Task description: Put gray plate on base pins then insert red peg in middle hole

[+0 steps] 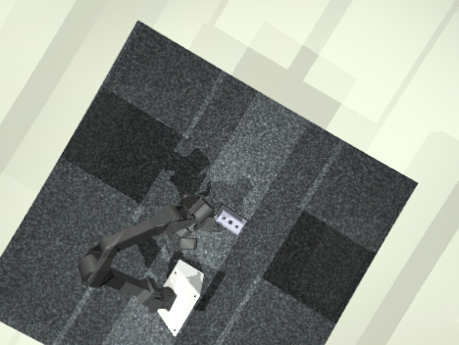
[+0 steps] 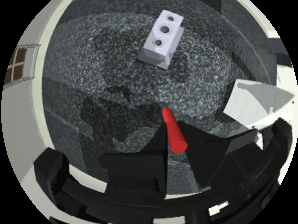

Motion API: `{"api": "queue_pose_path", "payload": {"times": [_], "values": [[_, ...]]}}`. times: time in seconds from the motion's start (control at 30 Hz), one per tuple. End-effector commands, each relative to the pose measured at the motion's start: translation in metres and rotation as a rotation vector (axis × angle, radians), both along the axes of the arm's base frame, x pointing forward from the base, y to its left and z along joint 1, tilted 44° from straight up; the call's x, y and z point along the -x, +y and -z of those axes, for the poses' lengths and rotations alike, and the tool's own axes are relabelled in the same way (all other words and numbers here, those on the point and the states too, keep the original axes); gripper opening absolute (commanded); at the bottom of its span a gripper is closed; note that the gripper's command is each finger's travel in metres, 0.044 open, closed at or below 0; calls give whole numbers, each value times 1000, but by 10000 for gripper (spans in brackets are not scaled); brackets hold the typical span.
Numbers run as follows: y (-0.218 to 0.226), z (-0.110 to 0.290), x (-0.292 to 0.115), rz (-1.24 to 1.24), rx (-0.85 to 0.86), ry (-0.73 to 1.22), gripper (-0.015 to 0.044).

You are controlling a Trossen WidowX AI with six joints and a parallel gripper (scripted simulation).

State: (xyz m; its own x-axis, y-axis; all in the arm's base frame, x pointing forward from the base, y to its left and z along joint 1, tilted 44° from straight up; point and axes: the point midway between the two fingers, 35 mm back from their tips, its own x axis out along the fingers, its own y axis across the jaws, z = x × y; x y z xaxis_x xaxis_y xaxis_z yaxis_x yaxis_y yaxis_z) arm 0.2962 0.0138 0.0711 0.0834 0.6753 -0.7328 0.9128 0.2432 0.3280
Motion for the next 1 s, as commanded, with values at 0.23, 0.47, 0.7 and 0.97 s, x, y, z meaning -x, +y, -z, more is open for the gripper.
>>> {"api": "queue_pose_path", "payload": {"times": [0.23,0.47,0.7,0.97], "values": [[-25,19,-16,-5,11,-10,0],[-40,33,-23,2,5,-3,0],[-55,48,-28,10,-2,5,0],[-74,65,-34,6,-6,0,0]]}}
